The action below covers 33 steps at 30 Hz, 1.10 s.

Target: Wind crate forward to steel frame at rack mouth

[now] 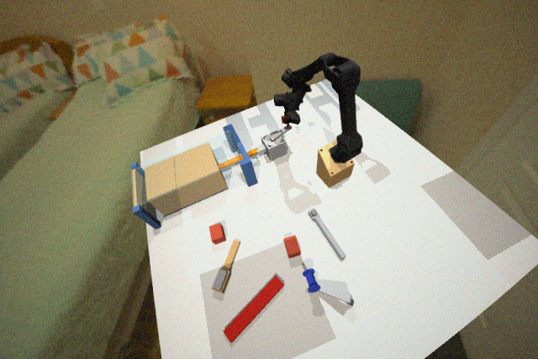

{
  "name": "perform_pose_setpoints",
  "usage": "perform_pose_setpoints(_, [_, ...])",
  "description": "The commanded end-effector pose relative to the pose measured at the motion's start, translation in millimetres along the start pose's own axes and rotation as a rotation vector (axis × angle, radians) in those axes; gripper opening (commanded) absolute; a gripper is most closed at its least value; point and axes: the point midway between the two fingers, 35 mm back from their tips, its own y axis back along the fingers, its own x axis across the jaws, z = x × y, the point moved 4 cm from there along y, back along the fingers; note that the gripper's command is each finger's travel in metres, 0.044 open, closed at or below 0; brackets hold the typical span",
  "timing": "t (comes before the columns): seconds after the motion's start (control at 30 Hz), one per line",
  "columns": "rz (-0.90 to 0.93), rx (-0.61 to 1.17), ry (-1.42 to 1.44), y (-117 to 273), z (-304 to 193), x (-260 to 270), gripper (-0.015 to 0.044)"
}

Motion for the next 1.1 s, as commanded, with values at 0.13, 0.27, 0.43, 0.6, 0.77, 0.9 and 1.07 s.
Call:
perform_pose_setpoints(0.13, [-0.020, -0.010, 0.020, -7, 13, -14, 0.0000])
perform_pose_setpoints(0.27, [-0.020, -0.010, 0.020, -9, 16, -16, 0.0000])
perform_pose_setpoints(0.43, [-0.020, -0.011, 0.021, -10, 20, -19, 0.0000])
perform_pose_setpoints(0.6, [-0.020, -0.011, 0.021, -12, 25, -22, 0.0000])
perform_pose_setpoints(0.77, [-0.021, -0.011, 0.021, -14, 29, -24, 0.0000])
perform_pose_setpoints(0.9, [-0.021, -0.012, 0.021, -15, 32, -26, 0.0000])
perform_pose_setpoints(1.07, [-0.021, -0.012, 0.022, -17, 37, -28, 0.0000])
